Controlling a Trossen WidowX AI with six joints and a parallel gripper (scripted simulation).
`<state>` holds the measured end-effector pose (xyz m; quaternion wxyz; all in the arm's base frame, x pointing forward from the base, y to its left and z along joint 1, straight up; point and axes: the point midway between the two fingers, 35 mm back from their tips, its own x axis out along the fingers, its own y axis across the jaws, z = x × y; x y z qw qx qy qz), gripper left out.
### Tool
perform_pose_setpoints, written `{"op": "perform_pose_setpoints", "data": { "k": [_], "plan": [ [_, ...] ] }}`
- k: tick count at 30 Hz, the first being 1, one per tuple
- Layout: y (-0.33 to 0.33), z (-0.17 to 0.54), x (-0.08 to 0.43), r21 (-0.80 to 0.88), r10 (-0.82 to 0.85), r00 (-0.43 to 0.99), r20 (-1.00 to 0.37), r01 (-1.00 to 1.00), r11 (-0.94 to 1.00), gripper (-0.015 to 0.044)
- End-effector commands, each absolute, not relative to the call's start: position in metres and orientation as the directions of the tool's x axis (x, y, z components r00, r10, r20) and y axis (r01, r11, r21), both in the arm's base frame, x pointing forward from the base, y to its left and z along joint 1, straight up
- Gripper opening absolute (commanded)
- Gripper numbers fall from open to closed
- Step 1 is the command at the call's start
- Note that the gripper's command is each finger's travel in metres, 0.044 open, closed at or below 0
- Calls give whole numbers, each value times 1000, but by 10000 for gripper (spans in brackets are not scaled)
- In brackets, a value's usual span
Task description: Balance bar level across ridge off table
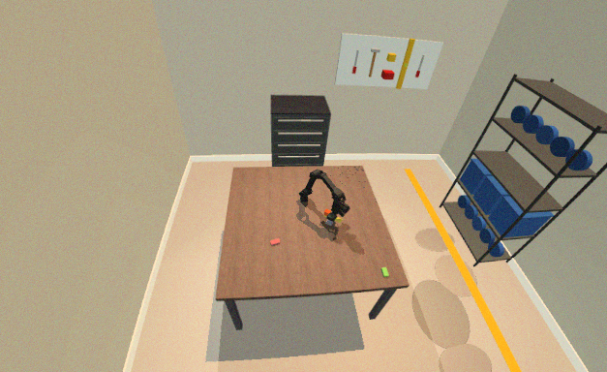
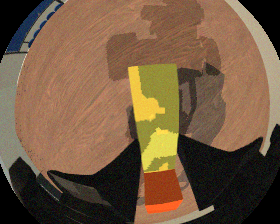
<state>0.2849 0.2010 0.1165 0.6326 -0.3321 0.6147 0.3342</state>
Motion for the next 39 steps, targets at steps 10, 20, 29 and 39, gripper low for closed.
{"op": "perform_pose_setpoints", "data": {
  "k": [10, 20, 29, 39],
  "plan": [
    [201, 115, 285, -10, 16, 22, -1000, -828, 561, 0],
    [201, 114, 285, -10, 16, 22, -1000, -828, 561, 0],
    [201, 113, 285, -10, 16, 22, -1000, -828, 561, 0],
    [202, 112, 285, -10, 16, 22, -1000, -828, 561, 0]
  ]
}}
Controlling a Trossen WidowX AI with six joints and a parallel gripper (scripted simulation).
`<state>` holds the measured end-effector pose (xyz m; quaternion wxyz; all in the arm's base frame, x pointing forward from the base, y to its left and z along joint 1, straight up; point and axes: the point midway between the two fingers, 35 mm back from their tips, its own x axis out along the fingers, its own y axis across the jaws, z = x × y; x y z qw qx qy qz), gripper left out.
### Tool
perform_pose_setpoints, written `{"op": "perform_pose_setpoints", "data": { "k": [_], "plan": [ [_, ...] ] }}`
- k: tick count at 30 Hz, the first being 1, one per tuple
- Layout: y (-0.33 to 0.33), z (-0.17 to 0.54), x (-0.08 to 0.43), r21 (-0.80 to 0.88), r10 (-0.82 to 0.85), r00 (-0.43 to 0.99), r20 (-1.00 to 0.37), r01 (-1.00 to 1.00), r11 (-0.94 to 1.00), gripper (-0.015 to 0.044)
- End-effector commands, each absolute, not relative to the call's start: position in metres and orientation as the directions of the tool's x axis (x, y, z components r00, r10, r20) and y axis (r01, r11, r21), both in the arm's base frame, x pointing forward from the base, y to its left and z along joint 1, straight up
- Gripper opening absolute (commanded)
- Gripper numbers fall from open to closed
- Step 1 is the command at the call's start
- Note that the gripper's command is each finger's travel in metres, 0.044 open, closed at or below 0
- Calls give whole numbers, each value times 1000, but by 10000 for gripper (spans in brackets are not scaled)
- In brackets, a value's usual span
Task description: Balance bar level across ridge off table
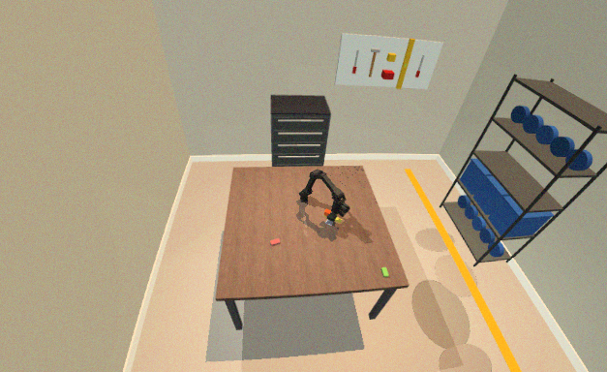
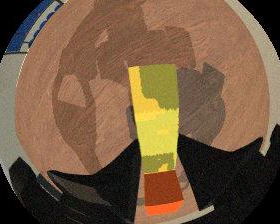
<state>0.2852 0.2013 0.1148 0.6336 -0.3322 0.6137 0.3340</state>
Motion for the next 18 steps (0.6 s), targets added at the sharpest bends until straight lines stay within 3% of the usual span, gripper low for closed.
{"op": "perform_pose_setpoints", "data": {
  "k": [1, 18],
  "plan": [
    [202, 112, 285, -10, 16, 22, -1000, -828, 561, 0],
    [202, 114, 285, -10, 16, 22, -1000, -828, 561, 0]
  ]
}}
